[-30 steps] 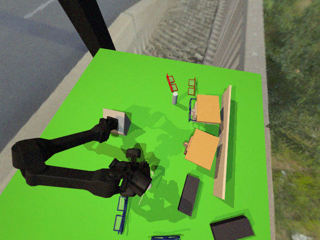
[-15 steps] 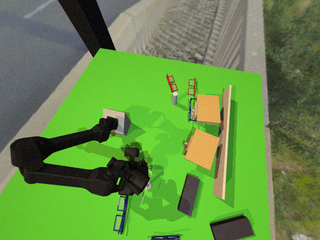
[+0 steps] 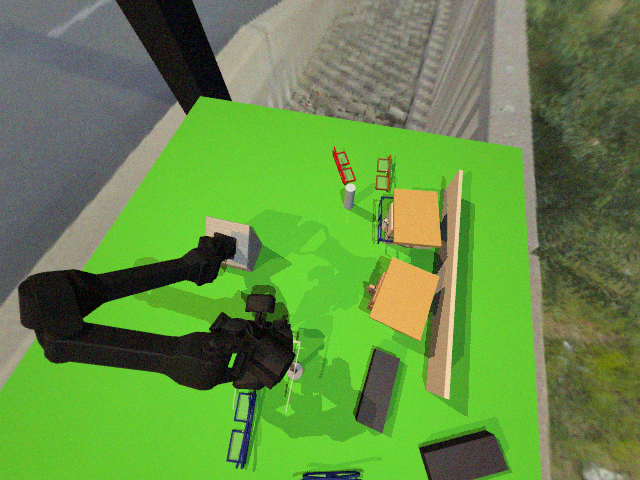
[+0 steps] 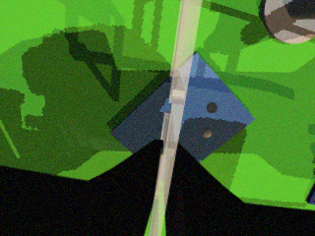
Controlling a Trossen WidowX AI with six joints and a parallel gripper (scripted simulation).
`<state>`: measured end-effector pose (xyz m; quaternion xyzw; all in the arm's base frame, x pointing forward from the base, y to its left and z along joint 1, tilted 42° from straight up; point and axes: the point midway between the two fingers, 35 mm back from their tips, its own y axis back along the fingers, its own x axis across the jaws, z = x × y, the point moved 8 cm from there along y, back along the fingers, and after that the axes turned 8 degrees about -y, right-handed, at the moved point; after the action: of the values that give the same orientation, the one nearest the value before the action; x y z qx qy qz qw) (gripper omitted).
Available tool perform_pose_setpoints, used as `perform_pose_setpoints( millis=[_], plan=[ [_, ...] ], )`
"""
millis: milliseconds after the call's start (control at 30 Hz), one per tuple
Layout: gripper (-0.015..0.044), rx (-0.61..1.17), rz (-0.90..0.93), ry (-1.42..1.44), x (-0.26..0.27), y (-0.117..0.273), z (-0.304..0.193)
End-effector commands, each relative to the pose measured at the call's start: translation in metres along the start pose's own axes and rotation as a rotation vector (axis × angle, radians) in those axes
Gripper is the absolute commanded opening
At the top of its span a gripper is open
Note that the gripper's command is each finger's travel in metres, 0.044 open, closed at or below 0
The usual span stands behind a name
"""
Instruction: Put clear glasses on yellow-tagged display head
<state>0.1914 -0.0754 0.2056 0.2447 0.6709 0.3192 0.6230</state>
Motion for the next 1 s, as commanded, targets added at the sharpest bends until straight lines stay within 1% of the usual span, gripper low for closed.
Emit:
perform_pose_setpoints(
  millis=[0, 967],
  plan=[
    [0.0000, 0.002, 0.004, 0.006, 0.0015, -0.0003, -0.0046],
    [0.0000, 0.002, 0.004, 0.006, 0.0018, -0.0003, -0.0086]
  ],
)
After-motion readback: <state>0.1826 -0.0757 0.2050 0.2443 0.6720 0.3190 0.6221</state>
